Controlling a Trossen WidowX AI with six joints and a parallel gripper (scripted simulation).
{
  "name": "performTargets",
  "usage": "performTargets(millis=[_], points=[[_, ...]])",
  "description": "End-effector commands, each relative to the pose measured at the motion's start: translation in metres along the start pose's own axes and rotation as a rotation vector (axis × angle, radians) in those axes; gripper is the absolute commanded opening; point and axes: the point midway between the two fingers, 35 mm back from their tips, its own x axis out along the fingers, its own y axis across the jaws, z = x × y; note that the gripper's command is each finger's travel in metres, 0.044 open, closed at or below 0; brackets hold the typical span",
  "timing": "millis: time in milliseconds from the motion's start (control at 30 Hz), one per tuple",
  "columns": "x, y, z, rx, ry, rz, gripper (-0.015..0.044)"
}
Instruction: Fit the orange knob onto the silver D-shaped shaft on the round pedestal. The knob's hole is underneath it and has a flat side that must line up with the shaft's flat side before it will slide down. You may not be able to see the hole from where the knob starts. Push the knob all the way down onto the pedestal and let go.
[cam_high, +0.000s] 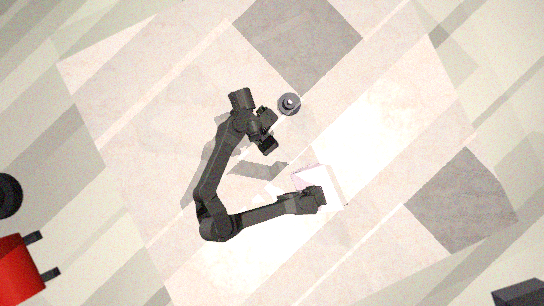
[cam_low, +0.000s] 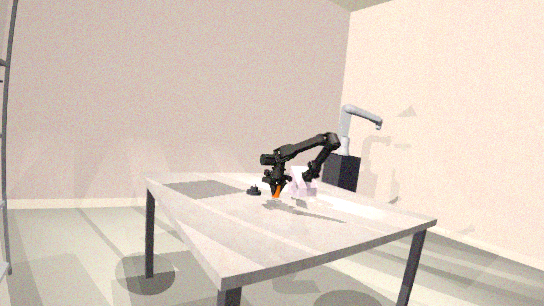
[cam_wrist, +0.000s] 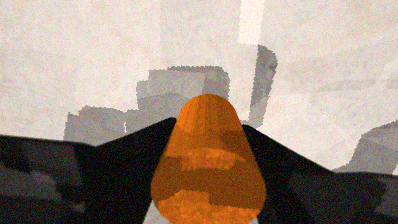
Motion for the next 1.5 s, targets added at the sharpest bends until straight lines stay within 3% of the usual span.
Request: performTargets(millis=[0,1033,1467], points=[[-0.015,0.003,0.003,-0.001,-0.010,0.007,0.0000],[-0.112,0.004,0.006,-0.002,0.001,0.006,0.0000],[-0.109,0.007,0.024,-0.001,0.000,0.006,0.0000]])
